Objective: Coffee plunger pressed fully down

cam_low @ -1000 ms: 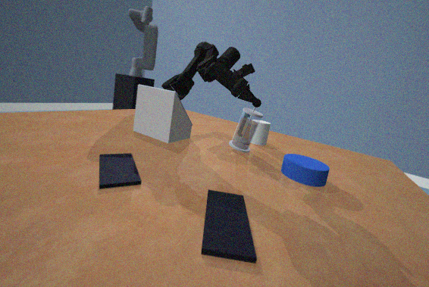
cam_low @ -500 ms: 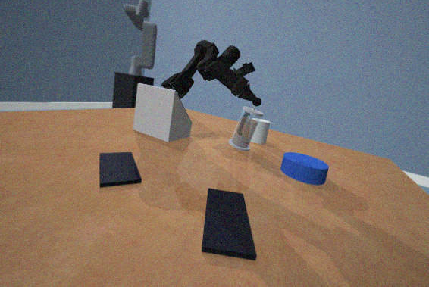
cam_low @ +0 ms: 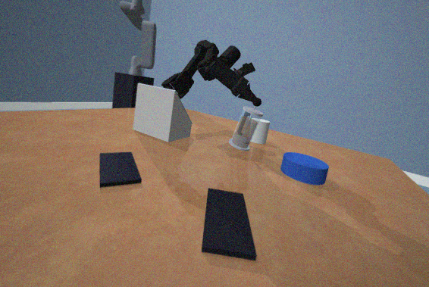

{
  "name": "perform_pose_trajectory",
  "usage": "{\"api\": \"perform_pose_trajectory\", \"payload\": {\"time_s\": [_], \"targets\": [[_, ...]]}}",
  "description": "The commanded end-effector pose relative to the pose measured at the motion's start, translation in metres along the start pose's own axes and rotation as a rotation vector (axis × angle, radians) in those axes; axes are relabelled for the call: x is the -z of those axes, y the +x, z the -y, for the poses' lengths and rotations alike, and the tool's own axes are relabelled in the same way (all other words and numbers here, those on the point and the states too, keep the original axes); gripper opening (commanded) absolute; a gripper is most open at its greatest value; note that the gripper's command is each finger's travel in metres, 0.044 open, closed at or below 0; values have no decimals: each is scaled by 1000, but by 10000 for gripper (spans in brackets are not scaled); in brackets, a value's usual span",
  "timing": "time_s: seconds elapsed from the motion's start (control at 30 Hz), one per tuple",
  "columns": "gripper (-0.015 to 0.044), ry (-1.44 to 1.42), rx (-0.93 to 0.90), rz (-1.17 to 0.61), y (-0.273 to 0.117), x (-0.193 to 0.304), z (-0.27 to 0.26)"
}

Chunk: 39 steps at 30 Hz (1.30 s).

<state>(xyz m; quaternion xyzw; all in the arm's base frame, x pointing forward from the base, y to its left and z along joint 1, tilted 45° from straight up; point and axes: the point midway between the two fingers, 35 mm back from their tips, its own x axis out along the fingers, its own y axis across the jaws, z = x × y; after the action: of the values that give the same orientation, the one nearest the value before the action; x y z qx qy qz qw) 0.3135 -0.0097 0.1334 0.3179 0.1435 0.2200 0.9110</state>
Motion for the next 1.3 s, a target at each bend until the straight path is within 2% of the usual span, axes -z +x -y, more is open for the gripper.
{"api": "perform_pose_trajectory", "payload": {"time_s": [0.0, 0.07, 0.47, 0.73, 1.0, 1.27], "targets": [[123, 0, 0, 0, 0, 0, 0], [123, 0, 0, 0, 0, 0, 0], [438, 0, 0, 0, 0, 0, 0], [440, 19, 11, -3, -9, -11, 2], [440, 15, 0, -18, -67, -50, -11], [440, 15, -1, -17, -69, -50, -12]]}}
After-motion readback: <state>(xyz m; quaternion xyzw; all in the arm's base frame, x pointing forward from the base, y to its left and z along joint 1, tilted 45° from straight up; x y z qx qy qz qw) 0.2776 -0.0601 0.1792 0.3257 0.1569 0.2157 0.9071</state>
